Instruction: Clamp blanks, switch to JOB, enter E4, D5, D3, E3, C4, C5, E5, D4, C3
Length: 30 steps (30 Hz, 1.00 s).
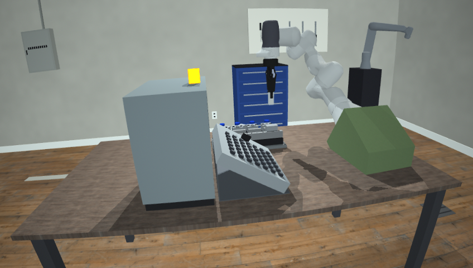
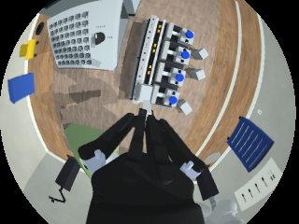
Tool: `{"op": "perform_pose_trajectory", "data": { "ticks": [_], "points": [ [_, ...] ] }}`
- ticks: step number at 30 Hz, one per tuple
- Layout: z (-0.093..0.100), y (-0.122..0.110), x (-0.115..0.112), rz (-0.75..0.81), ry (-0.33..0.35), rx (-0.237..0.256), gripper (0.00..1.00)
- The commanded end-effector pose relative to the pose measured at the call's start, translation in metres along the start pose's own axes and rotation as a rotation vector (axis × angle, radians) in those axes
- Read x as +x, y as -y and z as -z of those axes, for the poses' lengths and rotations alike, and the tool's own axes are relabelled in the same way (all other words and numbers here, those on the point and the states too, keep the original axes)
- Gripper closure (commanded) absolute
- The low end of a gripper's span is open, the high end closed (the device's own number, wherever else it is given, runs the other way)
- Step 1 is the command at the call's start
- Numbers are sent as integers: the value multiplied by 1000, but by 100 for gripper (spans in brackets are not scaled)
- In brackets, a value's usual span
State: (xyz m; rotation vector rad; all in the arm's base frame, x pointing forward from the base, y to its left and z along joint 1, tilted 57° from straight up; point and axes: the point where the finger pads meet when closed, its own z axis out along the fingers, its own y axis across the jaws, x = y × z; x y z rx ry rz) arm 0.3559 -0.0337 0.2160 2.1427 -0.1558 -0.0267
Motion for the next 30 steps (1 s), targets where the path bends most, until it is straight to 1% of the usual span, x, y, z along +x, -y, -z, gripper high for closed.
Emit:
{"op": "perform_pose_trajectory", "data": {
  "ticks": [1,10,11,12,14,16,17,18,19,30],
  "points": [
    [1,1,-1,7,3,-1,100],
    [1,0,-1,8,3,-1,100],
    [1,-7,0,8,3,-1,100],
    [2,-21,1,8,2,-1,100],
    [2,-62,1,9,1,-2,100],
    [2,-62,1,9,1,-2,100],
    [2,-81,0,9,2,-2,100],
    [1,-94,-1,9,4,-1,100],
    [0,-101,-2,9,4,-1,100],
    [0,-102,-2,9,5,-1,100]
  ]
}}
